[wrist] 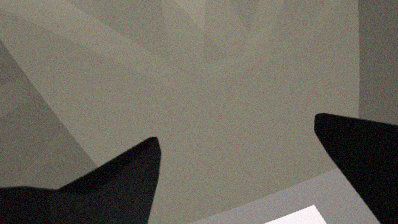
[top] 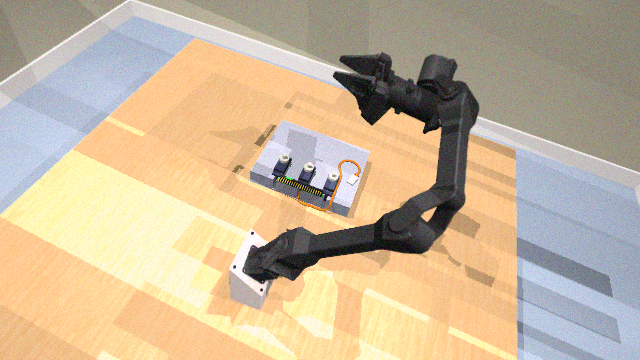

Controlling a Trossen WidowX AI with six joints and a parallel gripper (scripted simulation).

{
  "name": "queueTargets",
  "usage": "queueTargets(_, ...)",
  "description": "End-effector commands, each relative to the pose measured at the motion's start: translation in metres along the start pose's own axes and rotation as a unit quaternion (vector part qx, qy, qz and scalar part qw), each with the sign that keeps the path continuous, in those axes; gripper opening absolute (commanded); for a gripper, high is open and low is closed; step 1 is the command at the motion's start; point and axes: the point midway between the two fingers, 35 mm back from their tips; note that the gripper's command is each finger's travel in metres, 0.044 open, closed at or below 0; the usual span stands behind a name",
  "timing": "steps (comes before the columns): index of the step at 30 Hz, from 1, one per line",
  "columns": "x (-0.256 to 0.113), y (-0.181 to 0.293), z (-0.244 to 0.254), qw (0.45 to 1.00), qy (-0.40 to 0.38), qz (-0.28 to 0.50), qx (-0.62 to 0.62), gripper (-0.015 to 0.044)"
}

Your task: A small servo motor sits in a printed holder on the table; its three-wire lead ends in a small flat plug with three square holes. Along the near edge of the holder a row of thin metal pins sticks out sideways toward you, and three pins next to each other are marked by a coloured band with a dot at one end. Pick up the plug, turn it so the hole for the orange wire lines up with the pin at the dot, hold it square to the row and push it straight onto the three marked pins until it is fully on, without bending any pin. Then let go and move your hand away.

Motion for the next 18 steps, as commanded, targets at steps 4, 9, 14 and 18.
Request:
queueTargets(4, 0.0, -0.001, 0.001, 1.0, -0.005, -0.002, -0.013, 0.0295)
queueTargets(9, -0.001, -0.005, 0.004, 0.998, -0.023, -0.01, -0.06, 0.0164)
queueTargets(14, -0.003, -0.01, 0.009, 0.992, -0.046, -0.021, -0.118, 0.0115)
queueTargets(18, -0.004, -0.014, 0.013, 0.984, -0.064, -0.031, -0.164, 0.0115)
Point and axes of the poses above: the point midway between the two fingers, 35 mm back from their tips, its own x axis out along the fingers, its own z axis across the jaws, y = z × x, and after that the axes turned 8 degrees about -x, right-handed
